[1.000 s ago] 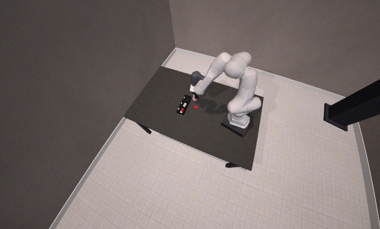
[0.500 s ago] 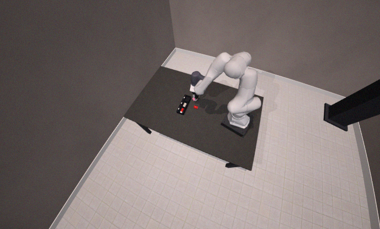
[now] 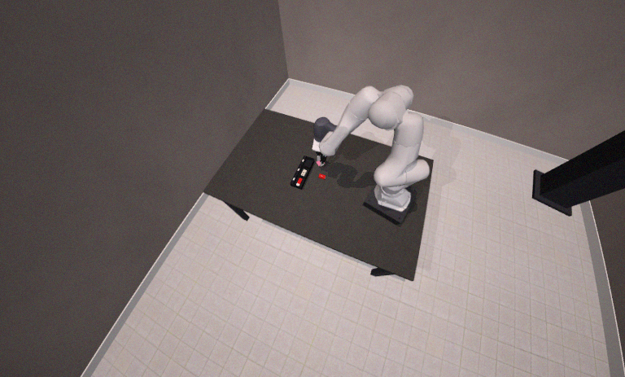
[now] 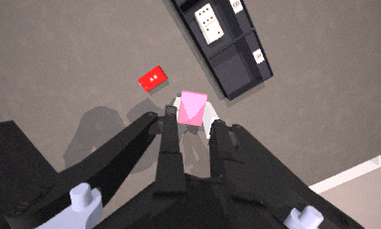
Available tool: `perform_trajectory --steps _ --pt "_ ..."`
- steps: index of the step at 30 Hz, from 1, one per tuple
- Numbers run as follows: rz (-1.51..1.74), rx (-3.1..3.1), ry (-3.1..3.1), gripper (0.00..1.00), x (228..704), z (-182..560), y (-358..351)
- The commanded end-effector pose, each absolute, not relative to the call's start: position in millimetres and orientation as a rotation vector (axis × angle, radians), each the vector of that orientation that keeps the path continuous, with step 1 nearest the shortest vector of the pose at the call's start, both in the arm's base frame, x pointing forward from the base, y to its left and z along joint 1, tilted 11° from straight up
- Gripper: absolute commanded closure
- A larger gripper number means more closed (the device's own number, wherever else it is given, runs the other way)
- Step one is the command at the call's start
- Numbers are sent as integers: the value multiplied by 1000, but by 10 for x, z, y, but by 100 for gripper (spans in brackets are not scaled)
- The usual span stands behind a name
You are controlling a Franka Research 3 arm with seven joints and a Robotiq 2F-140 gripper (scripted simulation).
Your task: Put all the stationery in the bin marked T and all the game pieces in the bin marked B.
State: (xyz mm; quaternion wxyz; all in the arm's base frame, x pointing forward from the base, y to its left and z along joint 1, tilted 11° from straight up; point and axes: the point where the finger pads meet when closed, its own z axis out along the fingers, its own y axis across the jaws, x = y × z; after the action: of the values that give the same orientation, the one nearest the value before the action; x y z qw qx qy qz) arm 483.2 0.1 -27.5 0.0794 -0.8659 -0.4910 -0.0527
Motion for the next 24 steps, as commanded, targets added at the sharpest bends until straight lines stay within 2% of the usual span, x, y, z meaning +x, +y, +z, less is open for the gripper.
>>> perform_trajectory --steps 1,6,24 --pt "-152 -2583 -1478 79 4811 -282 5" --pt "-152 -2583 -1478 79 4832 -287 3" --pt "-152 -2583 -1478 79 5123 -111 901"
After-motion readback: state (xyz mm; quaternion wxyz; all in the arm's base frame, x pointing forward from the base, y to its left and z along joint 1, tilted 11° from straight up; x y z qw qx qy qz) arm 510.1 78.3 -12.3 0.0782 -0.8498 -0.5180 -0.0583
